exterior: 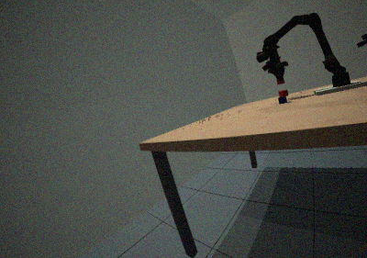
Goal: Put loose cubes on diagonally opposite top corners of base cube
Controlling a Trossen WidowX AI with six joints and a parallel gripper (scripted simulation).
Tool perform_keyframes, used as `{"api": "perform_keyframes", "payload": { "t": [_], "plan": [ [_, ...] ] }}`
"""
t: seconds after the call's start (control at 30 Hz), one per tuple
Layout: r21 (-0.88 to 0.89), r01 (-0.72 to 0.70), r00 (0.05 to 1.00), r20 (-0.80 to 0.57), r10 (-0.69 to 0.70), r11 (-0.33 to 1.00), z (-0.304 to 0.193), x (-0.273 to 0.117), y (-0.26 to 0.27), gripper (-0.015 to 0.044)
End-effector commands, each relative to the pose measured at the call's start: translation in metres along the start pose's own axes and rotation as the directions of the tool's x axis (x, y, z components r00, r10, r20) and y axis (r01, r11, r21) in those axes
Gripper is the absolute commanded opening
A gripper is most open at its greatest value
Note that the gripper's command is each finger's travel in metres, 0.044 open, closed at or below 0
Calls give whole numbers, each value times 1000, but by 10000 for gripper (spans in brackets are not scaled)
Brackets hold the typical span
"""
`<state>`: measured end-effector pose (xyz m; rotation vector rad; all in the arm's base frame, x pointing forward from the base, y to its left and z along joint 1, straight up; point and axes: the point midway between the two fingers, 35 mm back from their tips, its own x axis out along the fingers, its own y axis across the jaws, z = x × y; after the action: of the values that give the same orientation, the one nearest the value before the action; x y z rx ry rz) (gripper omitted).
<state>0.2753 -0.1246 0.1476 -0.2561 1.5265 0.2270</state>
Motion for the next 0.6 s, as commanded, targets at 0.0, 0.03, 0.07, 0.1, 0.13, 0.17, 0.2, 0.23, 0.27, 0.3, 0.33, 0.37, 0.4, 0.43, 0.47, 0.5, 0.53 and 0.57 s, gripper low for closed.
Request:
{"api": "perform_keyframes", "payload": {
  "t": [0.0,0.03,0.07,0.1,0.13,0.17,0.2,0.23,0.27,0.3,0.33,0.37,0.4,0.43,0.47,0.5,0.53,0.57],
  "plan": [
    [88,-2,1000,-3,2,996,7,2,6,105],
    [114,-2,1000,-3,3,993,8,2,8,105],
    [140,-2,1000,-3,3,990,10,2,10,105],
    [166,-3,1000,-2,3,986,12,2,12,105],
    [192,-3,1000,-2,3,981,14,2,13,105],
    [218,-3,1000,-2,3,976,15,2,15,105],
    [244,-3,1000,-2,4,970,17,3,17,105],
    [269,-3,1000,-2,4,963,19,3,19,105],
    [294,-3,1000,-1,4,956,20,3,21,105],
    [319,-4,1000,-1,4,948,22,3,23,105],
    [344,-4,1000,-1,4,939,24,3,25,105],
    [369,-4,1000,-1,5,930,25,3,27,105],
    [393,-4,1000,-1,5,920,27,3,29,105],
    [417,-4,1000,-1,5,909,28,3,31,105],
    [441,-5,1000,0,5,898,30,3,33,105],
    [464,-5,1000,0,6,886,32,4,35,105],
    [487,-5,1000,0,6,873,33,4,38,105],
    [510,-5,1000,0,6,860,35,4,40,105]
  ]
}}
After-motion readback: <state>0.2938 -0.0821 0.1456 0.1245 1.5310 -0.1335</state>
